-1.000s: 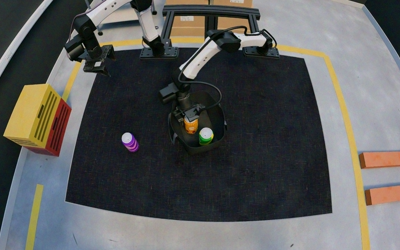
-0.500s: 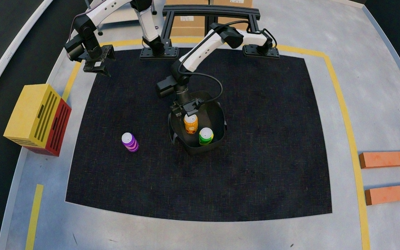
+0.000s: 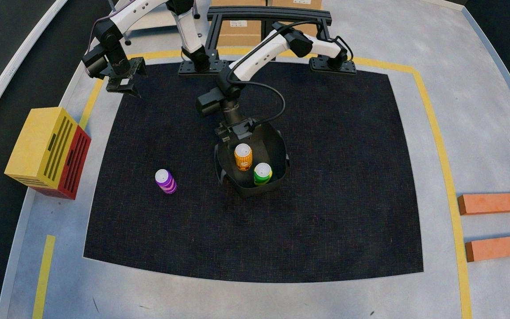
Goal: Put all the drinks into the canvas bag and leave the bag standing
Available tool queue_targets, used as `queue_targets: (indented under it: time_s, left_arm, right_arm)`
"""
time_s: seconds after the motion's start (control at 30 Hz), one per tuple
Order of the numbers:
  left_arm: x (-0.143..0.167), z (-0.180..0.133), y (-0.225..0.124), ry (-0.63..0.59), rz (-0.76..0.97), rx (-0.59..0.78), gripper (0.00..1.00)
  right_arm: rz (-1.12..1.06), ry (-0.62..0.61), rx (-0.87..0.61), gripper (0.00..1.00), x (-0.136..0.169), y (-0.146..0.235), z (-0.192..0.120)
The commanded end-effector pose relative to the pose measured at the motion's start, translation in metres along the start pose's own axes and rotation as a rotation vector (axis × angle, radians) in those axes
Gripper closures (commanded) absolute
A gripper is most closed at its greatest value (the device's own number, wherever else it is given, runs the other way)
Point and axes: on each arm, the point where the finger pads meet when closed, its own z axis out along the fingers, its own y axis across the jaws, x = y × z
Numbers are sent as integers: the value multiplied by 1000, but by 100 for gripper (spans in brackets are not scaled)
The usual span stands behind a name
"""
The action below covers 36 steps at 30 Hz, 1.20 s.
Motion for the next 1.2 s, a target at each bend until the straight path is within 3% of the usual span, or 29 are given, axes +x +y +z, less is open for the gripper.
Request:
queue_targets:
  time_s: [0.0,0.43,0.5,0.53,0.6,0.77,0.87,0.9,1.0,1.07,1.17]
  left_arm:
    - [-26,-40,-13,-9,-32,45,9]
    - [-54,-65,-16,-16,-60,58,9]
    - [-54,-65,-16,-16,-60,58,9]
    - [-38,-52,-8,-2,-14,11,9]
    - [-52,-69,-20,-7,-67,76,9]
    - [-41,-59,-9,-6,-38,53,9]
    - [-49,-69,-14,-4,-30,64,9]
    - [-68,-60,-9,-2,-38,47,9]
    - [-65,-45,21,31,112,-20,9]
    - [-65,-45,21,31,112,-20,9]
    - [-84,-42,36,67,243,-26,9]
  right_arm:
    - [7,-57,-46,0,-7,6,-13]
    - [7,-57,-46,0,-7,6,-13]
    - [7,-57,-46,0,-7,6,-13]
    - [7,-57,-46,0,-7,6,-13]
    - [7,-57,-46,0,-7,6,-13]
    - [7,-57,-46,0,-7,6,-13]
    - [7,-57,-46,0,-7,6,-13]
    - [7,-57,-46,0,-7,6,-13]
    - [7,-57,-46,0,-7,6,-13]
    - [7,-57,-46,0,-7,6,-13]
    - [7,-57,-46,0,-7,6,-13]
